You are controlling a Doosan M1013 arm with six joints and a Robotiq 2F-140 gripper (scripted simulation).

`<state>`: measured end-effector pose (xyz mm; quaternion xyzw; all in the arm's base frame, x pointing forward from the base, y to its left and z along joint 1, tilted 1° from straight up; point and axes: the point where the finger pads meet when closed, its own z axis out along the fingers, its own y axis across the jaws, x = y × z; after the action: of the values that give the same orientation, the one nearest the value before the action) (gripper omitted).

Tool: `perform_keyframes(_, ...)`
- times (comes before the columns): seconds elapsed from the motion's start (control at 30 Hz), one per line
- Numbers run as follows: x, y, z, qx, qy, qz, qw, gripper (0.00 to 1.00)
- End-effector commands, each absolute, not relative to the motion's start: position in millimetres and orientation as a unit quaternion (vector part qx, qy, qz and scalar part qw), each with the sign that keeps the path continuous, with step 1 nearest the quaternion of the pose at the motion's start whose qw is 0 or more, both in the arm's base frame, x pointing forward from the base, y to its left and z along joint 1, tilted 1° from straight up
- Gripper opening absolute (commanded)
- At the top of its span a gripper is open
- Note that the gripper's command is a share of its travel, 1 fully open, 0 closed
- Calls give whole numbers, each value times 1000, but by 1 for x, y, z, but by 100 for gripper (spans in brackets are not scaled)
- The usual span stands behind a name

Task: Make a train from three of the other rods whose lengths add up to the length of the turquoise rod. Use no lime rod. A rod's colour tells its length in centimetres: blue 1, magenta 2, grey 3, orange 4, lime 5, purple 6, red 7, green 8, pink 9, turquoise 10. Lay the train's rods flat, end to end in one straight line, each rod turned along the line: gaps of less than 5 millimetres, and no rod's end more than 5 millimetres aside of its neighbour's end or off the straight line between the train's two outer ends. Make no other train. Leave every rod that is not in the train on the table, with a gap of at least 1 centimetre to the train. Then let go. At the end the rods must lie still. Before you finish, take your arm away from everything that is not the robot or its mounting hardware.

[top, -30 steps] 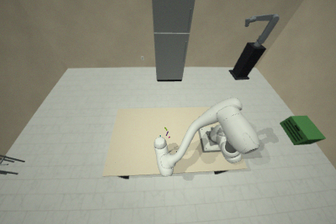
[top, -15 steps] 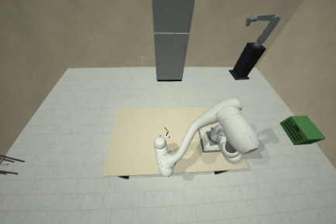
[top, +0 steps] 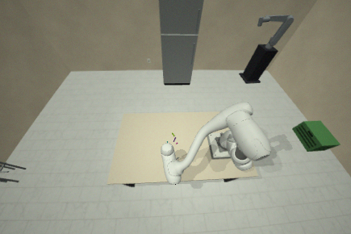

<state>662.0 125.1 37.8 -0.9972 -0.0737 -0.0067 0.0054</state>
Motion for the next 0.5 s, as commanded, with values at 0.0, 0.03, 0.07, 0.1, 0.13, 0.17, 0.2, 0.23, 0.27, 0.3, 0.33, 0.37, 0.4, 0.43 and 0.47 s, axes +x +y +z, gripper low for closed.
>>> perform_keyframes(0.0, 664, 130, 39, -997, -76, -7, 8, 15)
perform_keyframes(0.03, 664, 130, 39, -997, -76, -7, 8, 15)
perform_keyframes(0.07, 664, 130, 39, -997, -76, -7, 8, 15)
perform_keyframes(0.1, 664, 130, 38, -997, -76, -7, 8, 15)
perform_keyframes(0.13, 665, 130, 38, -997, -76, -7, 8, 15)
perform_keyframes(0.17, 665, 130, 37, -997, -76, -7, 8, 15)
perform_keyframes(0.2, 665, 130, 37, -997, -76, -7, 8, 15)
perform_keyframes(0.23, 665, 130, 36, -997, -76, -7, 8, 15)
perform_keyframes(0.27, 665, 130, 35, -997, -76, -7, 8, 15)
perform_keyframes(0.3, 665, 130, 35, -997, -76, -7, 8, 15)
perform_keyframes(0.33, 665, 130, 34, -997, -76, -7, 8, 15)
perform_keyframes(0.37, 665, 130, 33, -997, -76, -7, 8, 15)
perform_keyframes(0.4, 665, 130, 32, -997, -76, -7, 8, 15)
perform_keyframes(0.43, 665, 130, 31, -997, -76, -7, 8, 15)
perform_keyframes(0.47, 665, 130, 29, -997, -76, -7, 8, 15)
